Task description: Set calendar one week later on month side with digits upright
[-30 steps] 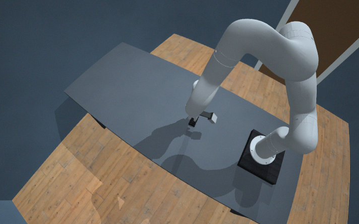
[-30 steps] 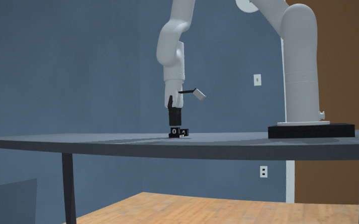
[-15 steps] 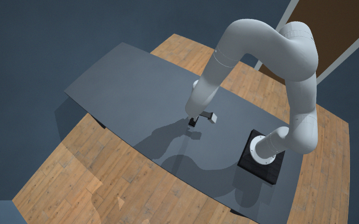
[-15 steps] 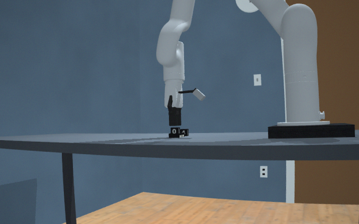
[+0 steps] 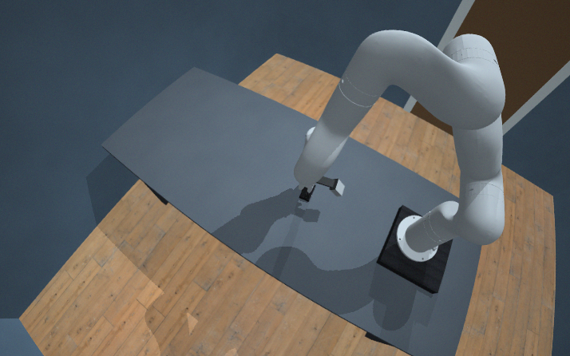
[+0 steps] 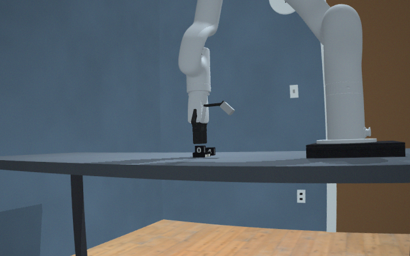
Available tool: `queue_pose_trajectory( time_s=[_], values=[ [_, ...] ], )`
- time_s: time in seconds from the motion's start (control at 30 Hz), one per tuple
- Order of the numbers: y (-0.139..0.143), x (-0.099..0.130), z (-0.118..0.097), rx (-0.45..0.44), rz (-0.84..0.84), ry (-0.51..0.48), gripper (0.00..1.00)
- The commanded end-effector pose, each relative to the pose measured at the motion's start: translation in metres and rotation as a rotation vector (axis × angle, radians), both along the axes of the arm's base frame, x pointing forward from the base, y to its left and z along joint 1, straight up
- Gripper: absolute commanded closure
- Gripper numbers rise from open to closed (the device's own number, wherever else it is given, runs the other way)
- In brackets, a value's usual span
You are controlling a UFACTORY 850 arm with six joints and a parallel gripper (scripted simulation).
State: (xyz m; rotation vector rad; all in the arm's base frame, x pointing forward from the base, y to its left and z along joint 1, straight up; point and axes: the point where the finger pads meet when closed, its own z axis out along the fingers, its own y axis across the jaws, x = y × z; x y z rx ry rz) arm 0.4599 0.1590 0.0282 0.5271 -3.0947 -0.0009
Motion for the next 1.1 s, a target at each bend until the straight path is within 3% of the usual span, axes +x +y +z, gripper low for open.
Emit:
queue_pose_trajectory(
  time_s=[0.0, 1.07],
  values=[
    [0.0003, 0.0008, 0.0006, 0.001, 0.0, -0.002, 0.53],
    [0.0003, 0.0008, -0.0063, 0.001, 0.0, -0.002, 0.53]
  ],
)
